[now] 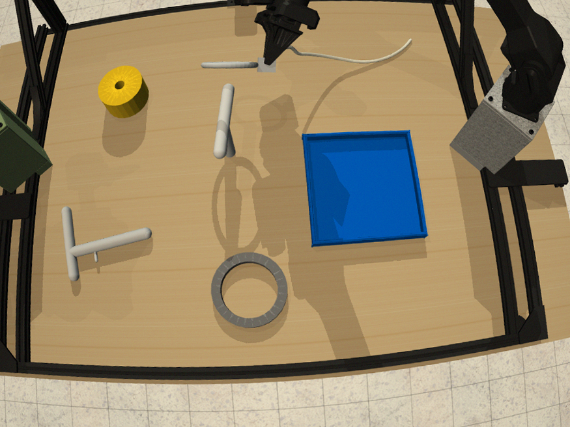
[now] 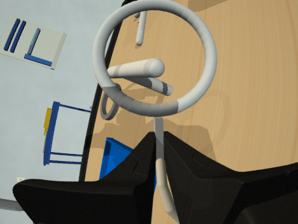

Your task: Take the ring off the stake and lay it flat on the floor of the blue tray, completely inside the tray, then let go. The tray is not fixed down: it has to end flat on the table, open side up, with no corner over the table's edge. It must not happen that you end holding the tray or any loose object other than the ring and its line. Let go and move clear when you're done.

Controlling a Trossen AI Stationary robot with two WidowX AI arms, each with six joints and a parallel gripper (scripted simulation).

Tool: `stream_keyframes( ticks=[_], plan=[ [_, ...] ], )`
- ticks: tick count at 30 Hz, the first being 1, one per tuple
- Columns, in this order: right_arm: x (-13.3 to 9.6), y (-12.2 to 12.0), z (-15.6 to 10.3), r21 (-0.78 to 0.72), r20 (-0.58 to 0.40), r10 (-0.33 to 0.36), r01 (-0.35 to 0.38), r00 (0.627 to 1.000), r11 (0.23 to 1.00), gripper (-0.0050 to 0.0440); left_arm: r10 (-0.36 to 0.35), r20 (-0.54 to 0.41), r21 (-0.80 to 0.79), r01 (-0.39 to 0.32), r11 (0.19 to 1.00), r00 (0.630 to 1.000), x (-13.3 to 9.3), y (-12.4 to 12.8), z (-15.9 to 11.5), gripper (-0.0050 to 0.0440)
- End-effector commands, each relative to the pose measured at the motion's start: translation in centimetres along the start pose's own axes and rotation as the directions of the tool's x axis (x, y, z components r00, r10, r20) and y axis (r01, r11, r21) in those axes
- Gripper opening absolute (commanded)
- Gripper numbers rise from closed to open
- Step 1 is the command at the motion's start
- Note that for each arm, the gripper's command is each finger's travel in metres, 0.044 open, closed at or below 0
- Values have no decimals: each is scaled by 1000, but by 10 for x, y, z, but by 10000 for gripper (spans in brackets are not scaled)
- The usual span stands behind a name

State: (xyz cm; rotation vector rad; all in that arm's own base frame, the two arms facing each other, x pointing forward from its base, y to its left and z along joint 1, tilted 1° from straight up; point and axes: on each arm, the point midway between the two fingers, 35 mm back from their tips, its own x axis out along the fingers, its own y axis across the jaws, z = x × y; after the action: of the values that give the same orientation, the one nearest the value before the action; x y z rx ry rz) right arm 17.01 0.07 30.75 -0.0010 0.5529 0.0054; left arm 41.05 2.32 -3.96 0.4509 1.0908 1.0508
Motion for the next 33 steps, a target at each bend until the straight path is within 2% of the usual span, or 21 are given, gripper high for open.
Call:
stream_keyframes(
  ticks=[1, 21, 33],
  plan=[
    [0, -1, 0, 2, -1, -5, 5, 1000, 1000, 400, -5, 4, -18, 6, 1000, 1000, -6, 8, 7, 0],
    [0, -1, 0, 2, -1, -5, 5, 1000, 1000, 400, -5, 3, -18, 5, 1000, 1000, -20, 30, 18, 0],
    [0, -1, 0, 2, -1, -5, 5, 1000, 1000, 400, -8, 3, -18, 8, 1000, 1000, -25, 31, 10, 0]
  ],
)
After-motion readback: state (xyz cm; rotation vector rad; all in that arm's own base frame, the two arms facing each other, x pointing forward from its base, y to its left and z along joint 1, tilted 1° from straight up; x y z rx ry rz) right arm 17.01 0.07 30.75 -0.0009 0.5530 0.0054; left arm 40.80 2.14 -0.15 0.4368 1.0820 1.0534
